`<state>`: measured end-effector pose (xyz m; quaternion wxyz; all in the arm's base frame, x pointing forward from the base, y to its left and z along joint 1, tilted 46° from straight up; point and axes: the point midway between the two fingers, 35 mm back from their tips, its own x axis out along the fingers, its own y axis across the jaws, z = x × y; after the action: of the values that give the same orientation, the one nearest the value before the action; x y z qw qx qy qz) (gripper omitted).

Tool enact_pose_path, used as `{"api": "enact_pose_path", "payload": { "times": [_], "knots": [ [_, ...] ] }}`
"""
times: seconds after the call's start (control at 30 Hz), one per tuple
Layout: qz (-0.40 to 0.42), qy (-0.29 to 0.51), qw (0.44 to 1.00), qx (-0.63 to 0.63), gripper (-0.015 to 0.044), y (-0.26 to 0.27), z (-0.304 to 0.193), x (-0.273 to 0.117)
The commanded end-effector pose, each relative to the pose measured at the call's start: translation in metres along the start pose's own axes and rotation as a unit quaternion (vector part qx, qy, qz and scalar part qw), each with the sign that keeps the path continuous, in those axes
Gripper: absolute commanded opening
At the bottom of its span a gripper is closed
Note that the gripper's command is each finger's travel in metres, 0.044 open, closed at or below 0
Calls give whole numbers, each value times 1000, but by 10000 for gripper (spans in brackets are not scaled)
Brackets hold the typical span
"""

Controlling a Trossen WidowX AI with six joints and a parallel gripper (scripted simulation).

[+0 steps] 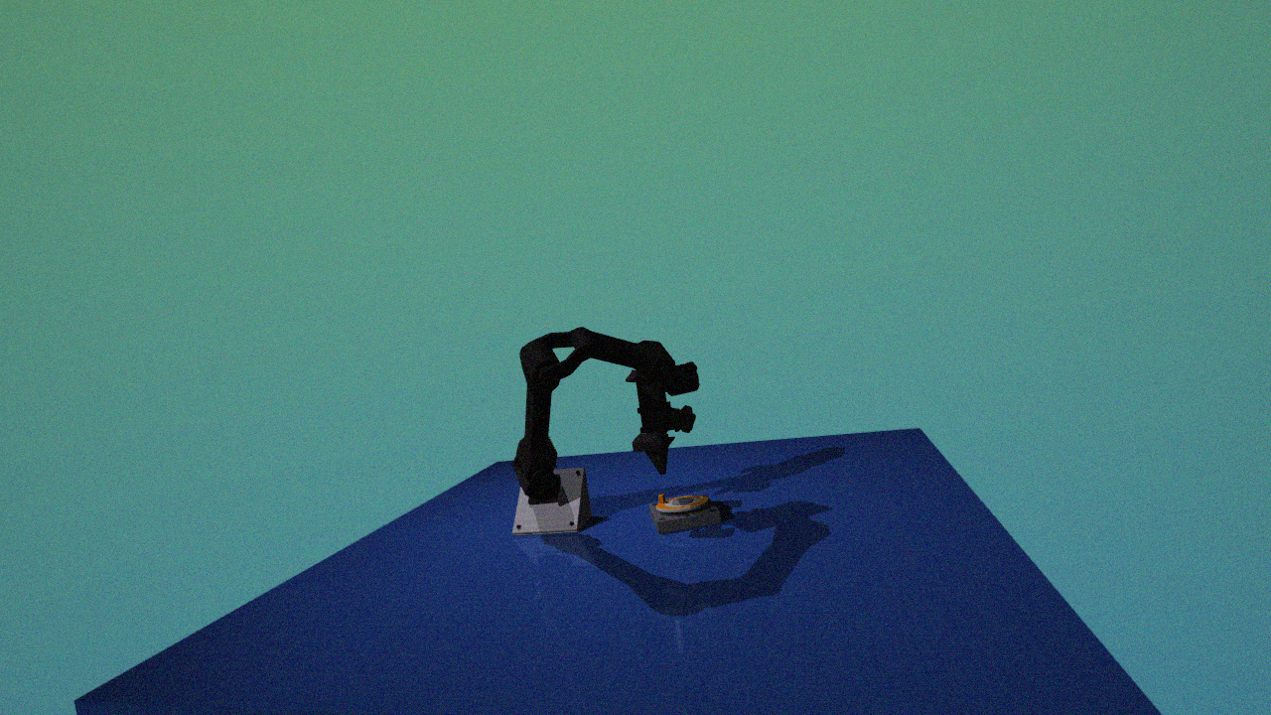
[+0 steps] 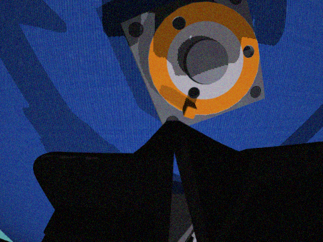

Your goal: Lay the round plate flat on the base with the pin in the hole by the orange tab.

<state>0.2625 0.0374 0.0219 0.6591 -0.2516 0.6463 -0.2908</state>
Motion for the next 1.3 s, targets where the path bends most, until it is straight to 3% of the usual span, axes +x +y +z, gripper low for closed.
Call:
{"api": "enact_pose_path", "payload": {
  "times": [0.0,0.23,1.27],
  "knots": [
    [-5,2,1000,1,0,-2,1,15],
    [-6,2,1000,1,0,-3,0,45],
    [-7,2,1000,1,0,-30,-13,46]
  ]
}}
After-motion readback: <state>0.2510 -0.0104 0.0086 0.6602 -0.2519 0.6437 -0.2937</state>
